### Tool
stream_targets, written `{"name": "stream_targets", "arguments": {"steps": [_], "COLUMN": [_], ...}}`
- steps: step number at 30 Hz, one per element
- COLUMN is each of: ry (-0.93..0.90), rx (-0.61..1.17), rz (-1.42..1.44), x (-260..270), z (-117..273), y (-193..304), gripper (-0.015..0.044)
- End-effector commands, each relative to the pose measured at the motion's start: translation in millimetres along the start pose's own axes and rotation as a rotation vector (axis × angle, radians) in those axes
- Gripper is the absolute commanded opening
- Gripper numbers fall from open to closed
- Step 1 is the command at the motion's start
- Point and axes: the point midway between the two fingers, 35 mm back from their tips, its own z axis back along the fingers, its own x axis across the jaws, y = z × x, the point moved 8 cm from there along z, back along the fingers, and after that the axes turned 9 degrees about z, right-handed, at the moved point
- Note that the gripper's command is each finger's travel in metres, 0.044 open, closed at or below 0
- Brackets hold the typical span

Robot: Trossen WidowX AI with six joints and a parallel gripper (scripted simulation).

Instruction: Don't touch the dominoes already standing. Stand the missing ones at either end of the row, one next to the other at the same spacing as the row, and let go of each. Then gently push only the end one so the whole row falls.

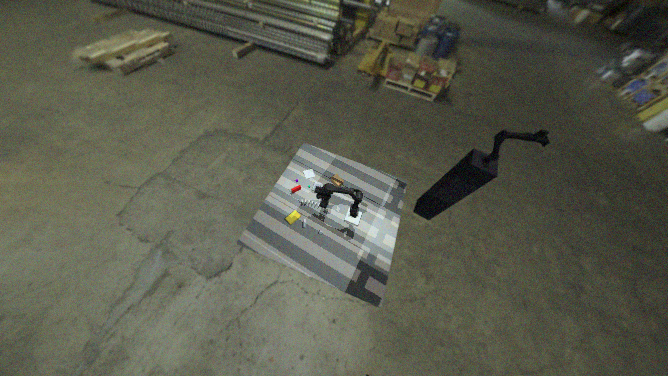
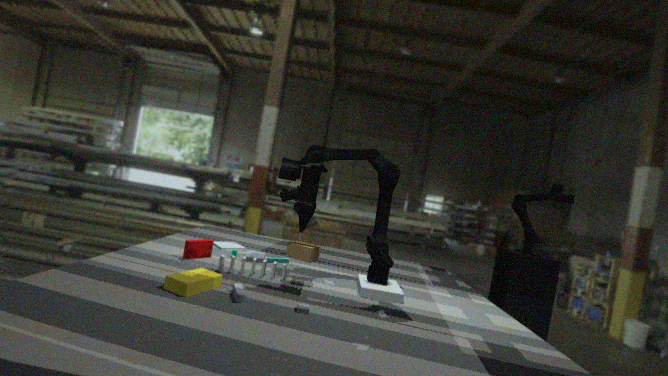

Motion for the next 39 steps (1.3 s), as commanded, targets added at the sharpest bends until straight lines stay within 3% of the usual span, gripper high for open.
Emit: {"name": "stream_targets", "arguments": {"steps": [1, 29, 39], "ry": [-0.004, -0.004, -0.004], "rx": [0.004, 0.005, 0.005], "rz": [-0.018, -0.018, -0.018], "x": [-0.7, -0.3, -0.2], "z": [-3.6, -130.0, -132.8], "y": [-0.1, 0.8, 1.5], "gripper": [0.0107, 0.0107, 0.0107]}}
